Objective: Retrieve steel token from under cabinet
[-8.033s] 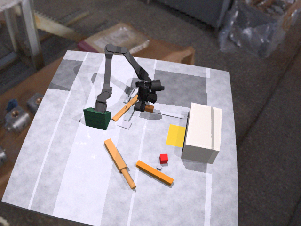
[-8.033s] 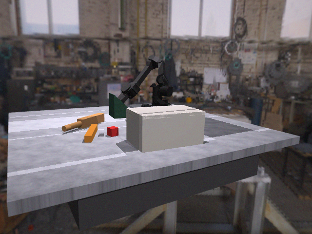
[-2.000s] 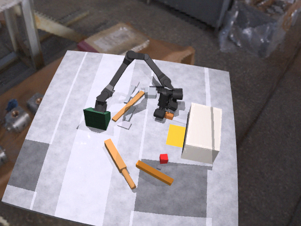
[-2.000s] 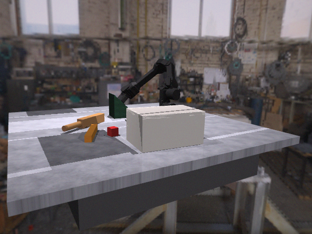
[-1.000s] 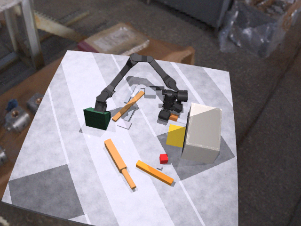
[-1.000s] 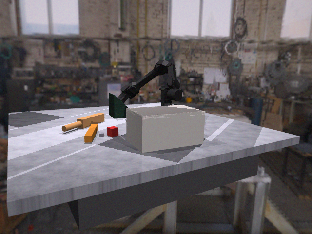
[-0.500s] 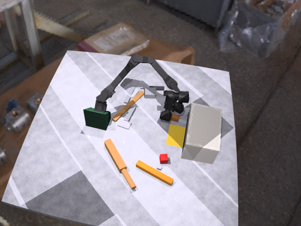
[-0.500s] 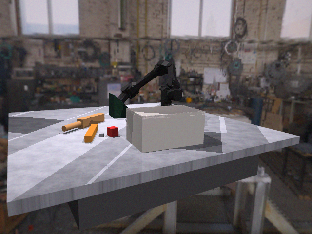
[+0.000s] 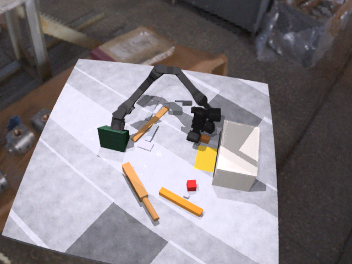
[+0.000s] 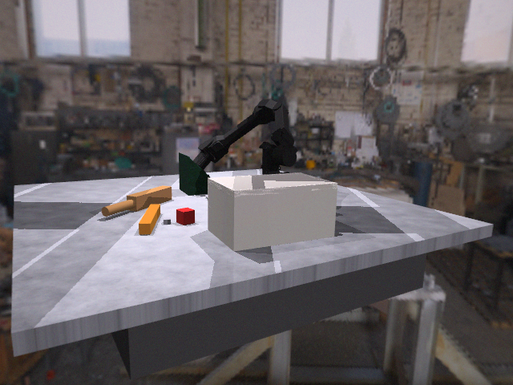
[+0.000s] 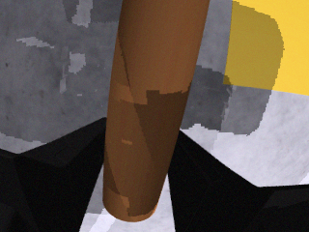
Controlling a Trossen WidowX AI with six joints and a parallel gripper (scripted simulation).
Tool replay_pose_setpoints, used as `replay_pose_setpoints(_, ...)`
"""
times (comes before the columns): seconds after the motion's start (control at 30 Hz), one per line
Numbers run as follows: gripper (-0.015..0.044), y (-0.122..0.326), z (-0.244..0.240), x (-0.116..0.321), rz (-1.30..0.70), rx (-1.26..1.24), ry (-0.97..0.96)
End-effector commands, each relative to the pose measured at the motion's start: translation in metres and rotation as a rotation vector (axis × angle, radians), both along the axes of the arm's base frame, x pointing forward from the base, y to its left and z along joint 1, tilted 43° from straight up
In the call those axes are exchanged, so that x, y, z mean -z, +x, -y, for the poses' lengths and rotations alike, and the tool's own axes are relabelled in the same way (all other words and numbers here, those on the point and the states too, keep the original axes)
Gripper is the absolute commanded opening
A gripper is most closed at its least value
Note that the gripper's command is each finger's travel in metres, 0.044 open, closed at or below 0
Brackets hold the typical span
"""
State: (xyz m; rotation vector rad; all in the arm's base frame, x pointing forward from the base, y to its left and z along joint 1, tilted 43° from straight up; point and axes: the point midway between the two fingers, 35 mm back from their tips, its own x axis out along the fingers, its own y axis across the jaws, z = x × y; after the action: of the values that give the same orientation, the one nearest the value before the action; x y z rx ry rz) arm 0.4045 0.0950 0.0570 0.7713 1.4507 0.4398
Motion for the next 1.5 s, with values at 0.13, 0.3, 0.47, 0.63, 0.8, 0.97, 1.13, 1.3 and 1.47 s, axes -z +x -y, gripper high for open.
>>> replay_pose_setpoints(0.13, 0.0, -0.002, 0.008, 0.009, -0.005, 0.004, -0.015)
replay_pose_setpoints(0.3, 0.0, -0.002, 0.01, 0.011, -0.005, 0.004, -0.015)
replay_pose_setpoints(0.47, 0.0, -0.003, 0.012, 0.013, -0.005, 0.004, -0.016)
replay_pose_setpoints(0.63, 0.0, -0.004, 0.014, 0.015, -0.005, 0.004, -0.016)
replay_pose_setpoints(0.8, 0.0, -0.004, 0.016, 0.018, -0.005, 0.004, -0.016)
replay_pose_setpoints(0.97, 0.0, -0.005, 0.019, 0.02, -0.005, 0.004, -0.016)
replay_pose_setpoints(1.13, 0.0, -0.006, 0.021, 0.022, -0.005, 0.004, -0.016)
replay_pose_setpoints(1.3, 0.0, -0.006, 0.021, 0.022, -0.005, 0.004, -0.016)
replay_pose_setpoints(1.47, 0.0, -0.006, 0.021, 0.022, -0.005, 0.004, -0.016)
